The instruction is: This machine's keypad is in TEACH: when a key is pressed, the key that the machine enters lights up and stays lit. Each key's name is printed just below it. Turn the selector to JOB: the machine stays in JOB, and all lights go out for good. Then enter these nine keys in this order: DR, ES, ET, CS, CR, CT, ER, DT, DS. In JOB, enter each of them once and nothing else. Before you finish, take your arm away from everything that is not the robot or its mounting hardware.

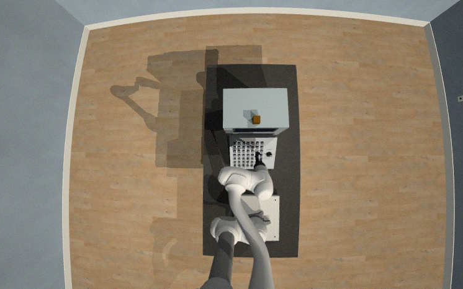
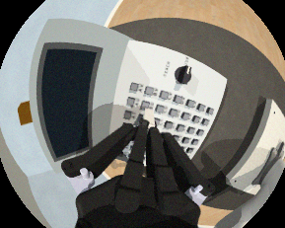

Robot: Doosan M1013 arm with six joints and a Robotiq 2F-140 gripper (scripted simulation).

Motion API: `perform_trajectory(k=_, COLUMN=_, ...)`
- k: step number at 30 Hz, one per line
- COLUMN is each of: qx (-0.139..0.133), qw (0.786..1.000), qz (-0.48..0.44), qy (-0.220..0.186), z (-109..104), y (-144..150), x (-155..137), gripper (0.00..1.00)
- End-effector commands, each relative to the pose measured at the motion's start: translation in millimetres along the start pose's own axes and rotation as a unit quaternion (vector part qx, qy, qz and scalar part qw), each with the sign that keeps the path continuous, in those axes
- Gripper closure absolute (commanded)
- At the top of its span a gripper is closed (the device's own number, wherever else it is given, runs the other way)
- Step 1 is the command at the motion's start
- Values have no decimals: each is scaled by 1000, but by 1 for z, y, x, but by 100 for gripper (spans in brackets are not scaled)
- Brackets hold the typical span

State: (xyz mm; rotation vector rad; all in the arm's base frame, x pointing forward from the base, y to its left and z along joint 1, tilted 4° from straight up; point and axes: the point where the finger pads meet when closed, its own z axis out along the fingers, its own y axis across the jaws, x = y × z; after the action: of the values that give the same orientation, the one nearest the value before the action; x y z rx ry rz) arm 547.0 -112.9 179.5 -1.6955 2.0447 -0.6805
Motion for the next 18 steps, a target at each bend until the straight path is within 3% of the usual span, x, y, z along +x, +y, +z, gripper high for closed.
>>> perform_trajectory(k=1, qx=-1, qw=1000, qz=1, qy=1, z=0, y=21, x=-18, gripper=100)
perform_trajectory(k=7, qx=-1, qw=1000, qz=1, qy=1, z=0, y=57, x=-55, gripper=100)
perform_trajectory(k=18, qx=-1, qw=1000, qz=1, qy=1, z=2, y=60, x=-58, gripper=100)
